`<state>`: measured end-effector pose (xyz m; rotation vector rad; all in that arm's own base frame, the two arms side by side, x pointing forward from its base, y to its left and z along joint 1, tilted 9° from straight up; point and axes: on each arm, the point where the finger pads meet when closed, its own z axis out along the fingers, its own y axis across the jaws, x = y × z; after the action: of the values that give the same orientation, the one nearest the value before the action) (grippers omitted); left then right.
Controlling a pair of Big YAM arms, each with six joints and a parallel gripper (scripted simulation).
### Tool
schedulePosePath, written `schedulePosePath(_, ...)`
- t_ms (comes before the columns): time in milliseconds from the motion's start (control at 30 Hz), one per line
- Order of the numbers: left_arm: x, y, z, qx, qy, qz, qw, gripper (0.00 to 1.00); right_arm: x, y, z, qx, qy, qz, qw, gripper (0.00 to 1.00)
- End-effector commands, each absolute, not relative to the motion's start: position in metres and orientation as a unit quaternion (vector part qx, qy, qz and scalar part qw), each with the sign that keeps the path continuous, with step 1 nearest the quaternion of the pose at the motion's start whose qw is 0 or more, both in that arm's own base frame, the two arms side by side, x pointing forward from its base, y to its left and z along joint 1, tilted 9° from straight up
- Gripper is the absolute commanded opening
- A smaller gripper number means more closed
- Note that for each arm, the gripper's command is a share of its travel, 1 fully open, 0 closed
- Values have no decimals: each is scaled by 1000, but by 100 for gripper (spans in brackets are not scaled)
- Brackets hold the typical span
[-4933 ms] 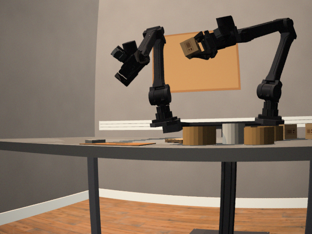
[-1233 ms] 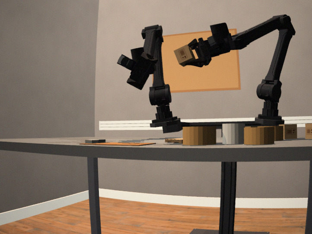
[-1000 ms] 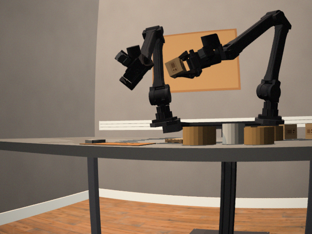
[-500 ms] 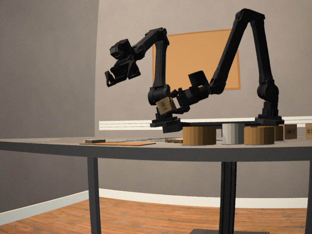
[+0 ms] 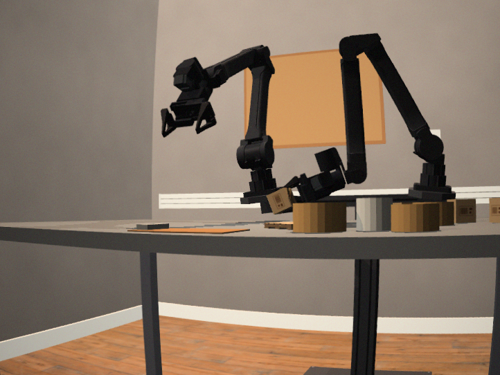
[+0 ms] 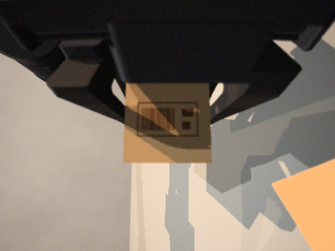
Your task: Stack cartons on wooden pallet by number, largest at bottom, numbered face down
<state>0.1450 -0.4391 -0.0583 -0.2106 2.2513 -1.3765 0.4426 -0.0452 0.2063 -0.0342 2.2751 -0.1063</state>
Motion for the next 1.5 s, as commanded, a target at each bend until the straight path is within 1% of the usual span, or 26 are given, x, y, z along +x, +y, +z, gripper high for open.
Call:
schedulePosePath(0,150,-445,-42,-92,805,-530,249,54,463,-54,251,-16,889,-55,454,100)
schedulePosePath(167,156,-442,-42,-55,817,-505,271,54,463,-54,251,-16,889,-55,454,100)
schedulePosePath(267,156,-438,-45,17,836,-467,288,54,456,-48,235,-21,895,-50,442,100)
schedulePosePath(433,158,-441,-42,138,853,-410,292,54,456,-48,235,-21,895,-50,442,100)
schedulePosePath(567,157,-440,-42,178,855,-389,292,54,456,-48,235,-21,895,-50,442,100)
schedulePosePath(1033,151,-436,-39,461,822,-206,262,54,456,-48,235,-21,895,-50,442,100)
schedulePosePath(1100,151,-436,-39,461,822,-206,262,54,456,-48,235,-21,895,-50,442,100)
schedulePosePath(1233,144,-435,-39,545,789,-143,246,54,456,-48,235,-21,895,-50,442,100)
schedulePosePath(1467,144,-429,-51,601,766,-69,218,54,456,-48,235,-21,895,-50,442,100)
